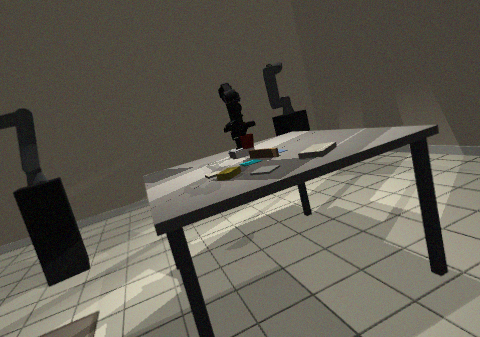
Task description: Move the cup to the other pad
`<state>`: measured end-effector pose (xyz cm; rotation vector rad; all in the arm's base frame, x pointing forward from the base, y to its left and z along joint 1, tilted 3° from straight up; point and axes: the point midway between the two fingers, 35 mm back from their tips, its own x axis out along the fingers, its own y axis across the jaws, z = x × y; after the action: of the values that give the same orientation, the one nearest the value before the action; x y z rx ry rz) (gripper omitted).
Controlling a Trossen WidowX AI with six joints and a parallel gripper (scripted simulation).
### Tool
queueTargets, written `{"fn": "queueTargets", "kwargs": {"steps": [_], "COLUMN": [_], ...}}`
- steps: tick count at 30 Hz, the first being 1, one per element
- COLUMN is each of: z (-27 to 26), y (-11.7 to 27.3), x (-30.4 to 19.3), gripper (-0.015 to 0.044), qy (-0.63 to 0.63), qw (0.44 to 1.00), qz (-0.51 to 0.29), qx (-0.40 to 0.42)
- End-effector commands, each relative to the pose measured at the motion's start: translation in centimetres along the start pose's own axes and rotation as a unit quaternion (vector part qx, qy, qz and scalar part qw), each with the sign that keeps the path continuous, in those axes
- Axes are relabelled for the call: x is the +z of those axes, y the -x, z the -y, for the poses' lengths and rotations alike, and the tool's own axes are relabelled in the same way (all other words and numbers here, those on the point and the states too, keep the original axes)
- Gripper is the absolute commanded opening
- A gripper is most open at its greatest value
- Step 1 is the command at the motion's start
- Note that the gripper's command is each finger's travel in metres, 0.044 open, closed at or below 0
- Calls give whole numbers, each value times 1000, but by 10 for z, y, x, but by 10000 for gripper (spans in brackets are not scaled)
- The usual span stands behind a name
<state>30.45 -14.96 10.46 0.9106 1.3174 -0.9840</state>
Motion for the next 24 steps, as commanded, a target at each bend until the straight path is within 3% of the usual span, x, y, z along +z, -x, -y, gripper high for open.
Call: {"fn": "queueTargets", "kwargs": {"steps": [1,24], "z": [4,4], "y": [-3,-32], "x": [10,10], "gripper": [0,0], "qy": [1,1], "qw": [1000,1000], "qz": [-2,-2], "qx": [-5,-5]}}
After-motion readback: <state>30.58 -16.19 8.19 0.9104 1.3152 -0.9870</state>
